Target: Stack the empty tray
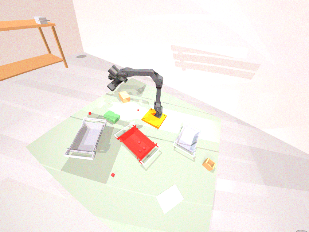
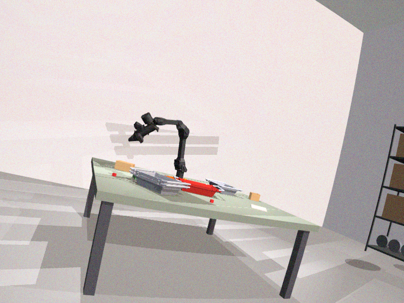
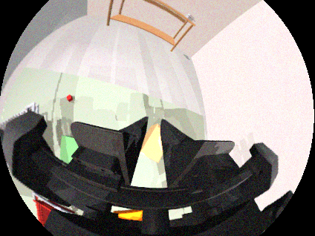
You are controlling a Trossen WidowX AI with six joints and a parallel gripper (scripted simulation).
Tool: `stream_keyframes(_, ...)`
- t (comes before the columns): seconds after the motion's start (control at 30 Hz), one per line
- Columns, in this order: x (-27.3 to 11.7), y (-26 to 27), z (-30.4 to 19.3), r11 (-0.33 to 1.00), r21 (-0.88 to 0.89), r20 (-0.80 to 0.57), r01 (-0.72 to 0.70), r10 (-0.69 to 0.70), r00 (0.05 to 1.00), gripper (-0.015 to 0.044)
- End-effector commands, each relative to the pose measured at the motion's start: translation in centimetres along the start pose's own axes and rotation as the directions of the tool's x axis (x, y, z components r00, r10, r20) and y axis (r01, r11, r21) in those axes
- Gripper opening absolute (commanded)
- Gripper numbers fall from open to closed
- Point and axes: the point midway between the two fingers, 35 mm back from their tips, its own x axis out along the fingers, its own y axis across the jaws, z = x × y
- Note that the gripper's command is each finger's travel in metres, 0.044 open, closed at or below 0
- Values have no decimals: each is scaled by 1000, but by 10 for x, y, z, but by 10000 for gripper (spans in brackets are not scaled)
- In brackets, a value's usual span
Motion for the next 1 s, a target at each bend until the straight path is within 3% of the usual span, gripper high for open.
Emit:
stream_keyframes(0.0,-15,61,-21,980,-140,-58,-138,132,990,87)
stream_keyframes(0.27,-64,164,-80,829,-386,-225,-405,341,913,87)
stream_keyframes(0.47,-97,206,-123,671,-514,-355,-534,401,845,87)
stream_keyframes(0.77,-176,255,-224,203,-658,-640,-725,358,680,87)
stream_keyframes(0.97,-182,257,-231,169,-657,-658,-734,347,669,87)
